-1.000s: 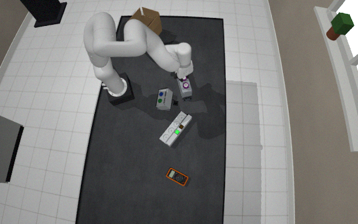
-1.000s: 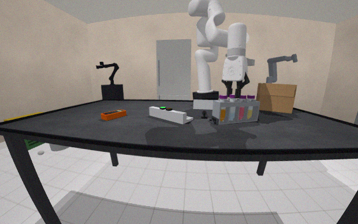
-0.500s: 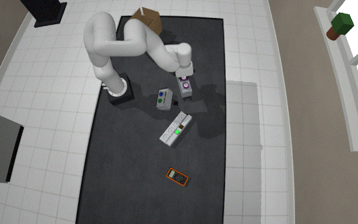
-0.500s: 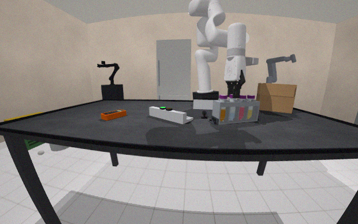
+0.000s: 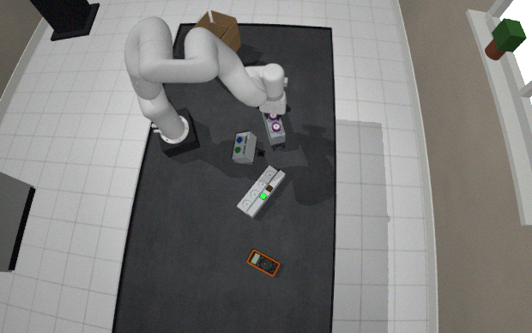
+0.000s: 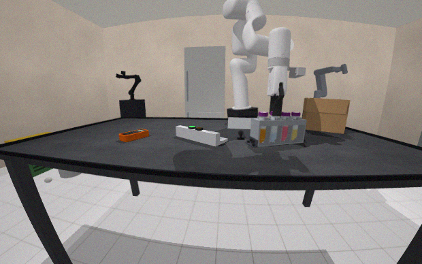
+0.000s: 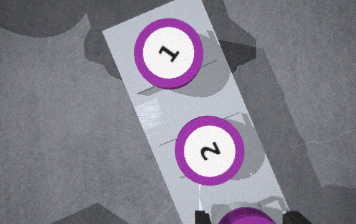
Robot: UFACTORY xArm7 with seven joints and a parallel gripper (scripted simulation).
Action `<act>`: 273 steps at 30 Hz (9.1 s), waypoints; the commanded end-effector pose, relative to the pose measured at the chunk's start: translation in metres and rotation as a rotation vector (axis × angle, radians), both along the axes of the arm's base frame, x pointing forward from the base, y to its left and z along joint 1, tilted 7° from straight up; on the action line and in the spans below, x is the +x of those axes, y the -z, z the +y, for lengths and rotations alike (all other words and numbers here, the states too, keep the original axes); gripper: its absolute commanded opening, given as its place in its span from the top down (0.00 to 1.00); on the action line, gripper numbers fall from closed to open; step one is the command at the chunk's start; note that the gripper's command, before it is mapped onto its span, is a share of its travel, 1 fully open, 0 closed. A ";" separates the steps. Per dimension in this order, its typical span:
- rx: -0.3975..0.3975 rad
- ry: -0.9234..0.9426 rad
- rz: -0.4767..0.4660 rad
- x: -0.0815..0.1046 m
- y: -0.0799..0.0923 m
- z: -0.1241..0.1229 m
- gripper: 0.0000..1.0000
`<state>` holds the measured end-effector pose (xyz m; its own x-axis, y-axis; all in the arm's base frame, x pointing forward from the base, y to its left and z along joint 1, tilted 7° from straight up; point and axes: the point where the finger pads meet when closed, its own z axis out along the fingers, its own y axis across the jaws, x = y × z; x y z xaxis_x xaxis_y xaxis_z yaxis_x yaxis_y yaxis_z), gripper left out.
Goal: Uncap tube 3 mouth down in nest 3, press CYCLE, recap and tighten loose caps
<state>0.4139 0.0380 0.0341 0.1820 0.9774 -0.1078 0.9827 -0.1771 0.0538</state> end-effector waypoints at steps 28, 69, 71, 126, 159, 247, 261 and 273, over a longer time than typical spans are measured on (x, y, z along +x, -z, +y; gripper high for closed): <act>-0.023 -0.634 0.069 0.002 -0.003 0.000 0.54; -0.009 -0.249 0.024 0.002 -0.002 0.000 1.00; -0.006 -0.183 0.016 0.002 -0.002 0.000 1.00; -0.042 -1.150 0.129 0.002 -0.003 0.000 0.54; -0.022 -0.622 0.067 0.002 -0.002 0.000 1.00; -0.042 -1.168 0.131 0.002 -0.002 0.000 1.00; -0.022 -0.622 0.067 0.002 -0.002 0.000 1.00; -0.004 -0.126 0.009 0.002 -0.001 0.000 1.00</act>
<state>0.4145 0.0375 0.0344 -0.1066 0.9897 -0.0957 0.9938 0.1090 0.0200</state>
